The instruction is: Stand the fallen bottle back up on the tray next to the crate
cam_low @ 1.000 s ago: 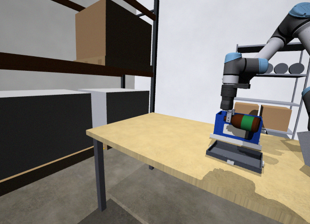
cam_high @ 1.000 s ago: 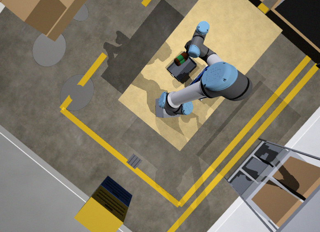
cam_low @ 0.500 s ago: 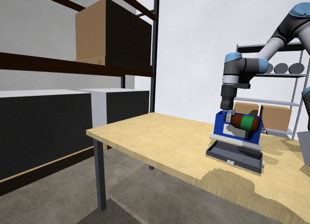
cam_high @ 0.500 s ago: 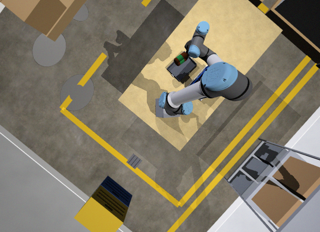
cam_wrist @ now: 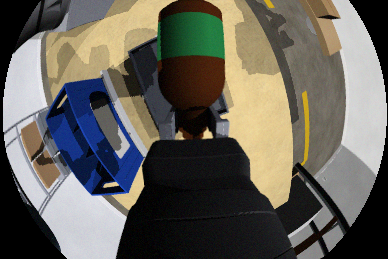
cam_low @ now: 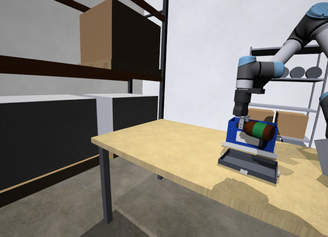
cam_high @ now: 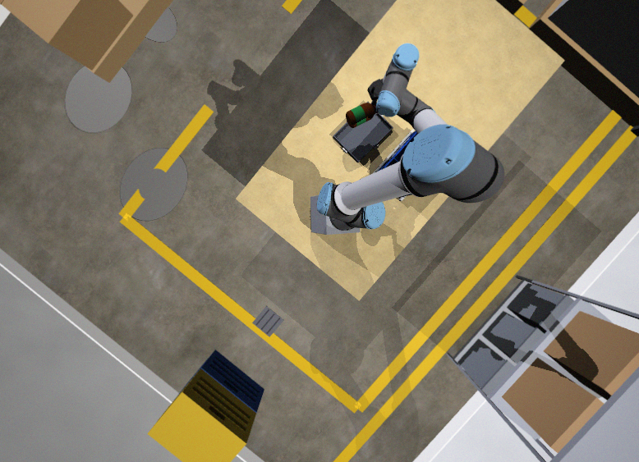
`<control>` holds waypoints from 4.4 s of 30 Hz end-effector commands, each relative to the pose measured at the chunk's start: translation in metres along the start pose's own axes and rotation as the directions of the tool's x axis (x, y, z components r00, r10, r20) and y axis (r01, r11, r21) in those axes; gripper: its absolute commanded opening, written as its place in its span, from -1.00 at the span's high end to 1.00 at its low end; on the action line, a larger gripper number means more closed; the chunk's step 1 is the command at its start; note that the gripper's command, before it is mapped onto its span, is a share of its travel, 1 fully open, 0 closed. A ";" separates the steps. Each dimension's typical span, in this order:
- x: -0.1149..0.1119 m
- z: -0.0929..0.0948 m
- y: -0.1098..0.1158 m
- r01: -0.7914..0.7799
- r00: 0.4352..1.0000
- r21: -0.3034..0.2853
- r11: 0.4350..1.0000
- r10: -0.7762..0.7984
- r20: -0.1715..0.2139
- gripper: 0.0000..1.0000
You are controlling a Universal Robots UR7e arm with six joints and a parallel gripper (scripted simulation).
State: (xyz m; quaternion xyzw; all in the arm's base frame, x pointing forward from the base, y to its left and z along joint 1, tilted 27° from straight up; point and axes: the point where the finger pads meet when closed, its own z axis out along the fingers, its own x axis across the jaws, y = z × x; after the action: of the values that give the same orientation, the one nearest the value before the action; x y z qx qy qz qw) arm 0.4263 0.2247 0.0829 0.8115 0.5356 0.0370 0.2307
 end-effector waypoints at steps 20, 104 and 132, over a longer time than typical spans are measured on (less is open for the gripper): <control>0.000 -0.001 0.000 -0.065 0.998 -0.001 0.998 0.065 0.000 1.00; 0.000 -0.001 0.000 -0.321 0.947 -0.001 0.947 0.321 0.000 1.00; 0.000 -0.001 0.000 -0.509 0.861 -0.001 0.861 0.509 -0.001 1.00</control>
State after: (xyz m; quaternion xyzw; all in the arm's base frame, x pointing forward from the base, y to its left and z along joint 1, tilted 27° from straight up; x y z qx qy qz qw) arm 0.4263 0.2248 0.0829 0.9161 0.3259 0.0911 0.2150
